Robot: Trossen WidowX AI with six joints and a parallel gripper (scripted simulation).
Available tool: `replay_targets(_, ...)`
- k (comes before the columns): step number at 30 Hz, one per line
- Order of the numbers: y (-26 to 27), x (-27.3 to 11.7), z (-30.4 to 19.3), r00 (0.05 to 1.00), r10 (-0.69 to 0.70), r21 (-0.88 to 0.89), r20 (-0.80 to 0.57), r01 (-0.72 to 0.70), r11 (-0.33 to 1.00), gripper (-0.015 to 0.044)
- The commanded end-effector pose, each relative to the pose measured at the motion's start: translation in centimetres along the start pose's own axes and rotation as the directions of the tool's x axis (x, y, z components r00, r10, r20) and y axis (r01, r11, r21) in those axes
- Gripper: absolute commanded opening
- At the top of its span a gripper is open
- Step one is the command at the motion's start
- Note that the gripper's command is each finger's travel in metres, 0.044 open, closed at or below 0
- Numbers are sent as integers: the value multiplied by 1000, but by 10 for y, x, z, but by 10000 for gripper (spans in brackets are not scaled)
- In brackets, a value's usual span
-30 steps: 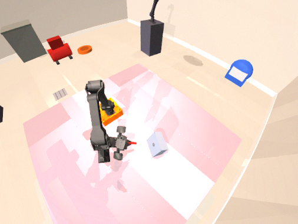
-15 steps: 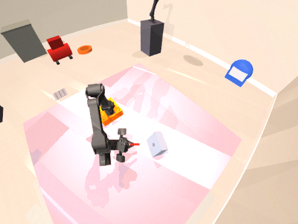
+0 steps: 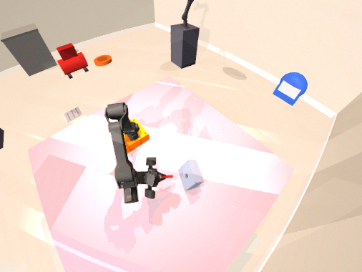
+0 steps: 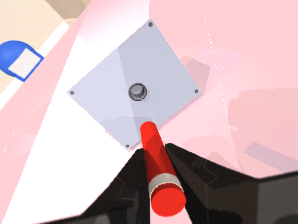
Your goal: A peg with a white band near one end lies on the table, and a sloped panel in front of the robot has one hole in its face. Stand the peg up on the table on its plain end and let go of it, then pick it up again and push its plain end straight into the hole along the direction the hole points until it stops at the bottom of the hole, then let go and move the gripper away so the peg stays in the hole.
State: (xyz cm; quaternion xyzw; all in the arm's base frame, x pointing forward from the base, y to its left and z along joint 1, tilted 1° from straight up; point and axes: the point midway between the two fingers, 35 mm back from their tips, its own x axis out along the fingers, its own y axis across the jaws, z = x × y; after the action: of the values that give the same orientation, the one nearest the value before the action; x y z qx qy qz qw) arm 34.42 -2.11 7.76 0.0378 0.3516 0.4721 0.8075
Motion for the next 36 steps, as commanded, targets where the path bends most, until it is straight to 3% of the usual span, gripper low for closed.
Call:
replay_targets(1, -1, 7, 2, 1000, 5, 4, 16, -5, 1000, 0)
replay_targets(36, -1, 50, 12, 995, 44, -11, 87, -43, 999, 0)
